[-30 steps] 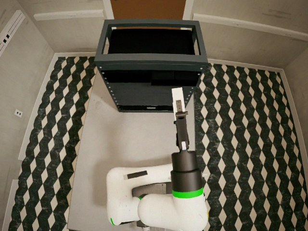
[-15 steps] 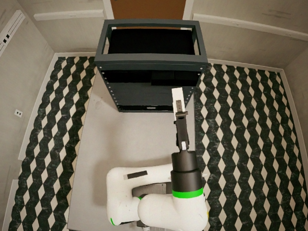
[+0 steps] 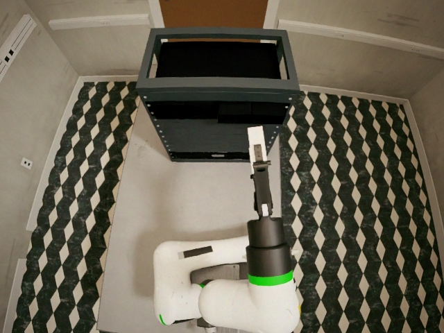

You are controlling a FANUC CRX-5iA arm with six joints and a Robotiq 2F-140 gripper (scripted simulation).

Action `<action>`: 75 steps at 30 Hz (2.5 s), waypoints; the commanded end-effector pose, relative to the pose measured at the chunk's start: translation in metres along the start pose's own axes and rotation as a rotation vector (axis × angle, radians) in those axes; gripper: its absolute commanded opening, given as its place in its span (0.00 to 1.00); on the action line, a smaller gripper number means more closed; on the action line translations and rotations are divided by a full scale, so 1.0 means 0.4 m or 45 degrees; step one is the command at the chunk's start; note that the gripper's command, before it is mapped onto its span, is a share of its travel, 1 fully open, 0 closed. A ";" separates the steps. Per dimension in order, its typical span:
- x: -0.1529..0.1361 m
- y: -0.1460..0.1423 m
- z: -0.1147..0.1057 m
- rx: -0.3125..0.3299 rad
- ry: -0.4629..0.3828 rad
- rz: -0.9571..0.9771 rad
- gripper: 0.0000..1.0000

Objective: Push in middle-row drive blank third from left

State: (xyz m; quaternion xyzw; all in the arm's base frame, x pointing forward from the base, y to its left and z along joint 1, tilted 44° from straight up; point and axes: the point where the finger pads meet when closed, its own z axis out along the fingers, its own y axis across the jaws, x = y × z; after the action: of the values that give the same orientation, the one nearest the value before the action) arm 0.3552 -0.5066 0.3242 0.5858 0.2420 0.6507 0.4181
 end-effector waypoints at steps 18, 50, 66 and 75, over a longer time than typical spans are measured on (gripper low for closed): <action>-0.013 -0.152 -0.046 0.074 -0.049 0.070 1.00; -0.013 -0.152 -0.046 0.074 -0.049 0.070 1.00; -0.010 0.006 0.002 0.001 -0.002 -0.011 1.00; -0.059 0.031 0.016 0.009 -0.012 -0.065 1.00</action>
State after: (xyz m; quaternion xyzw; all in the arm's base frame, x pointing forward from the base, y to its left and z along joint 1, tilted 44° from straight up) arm 0.3567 -0.5243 0.3224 0.5849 0.2517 0.6413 0.4281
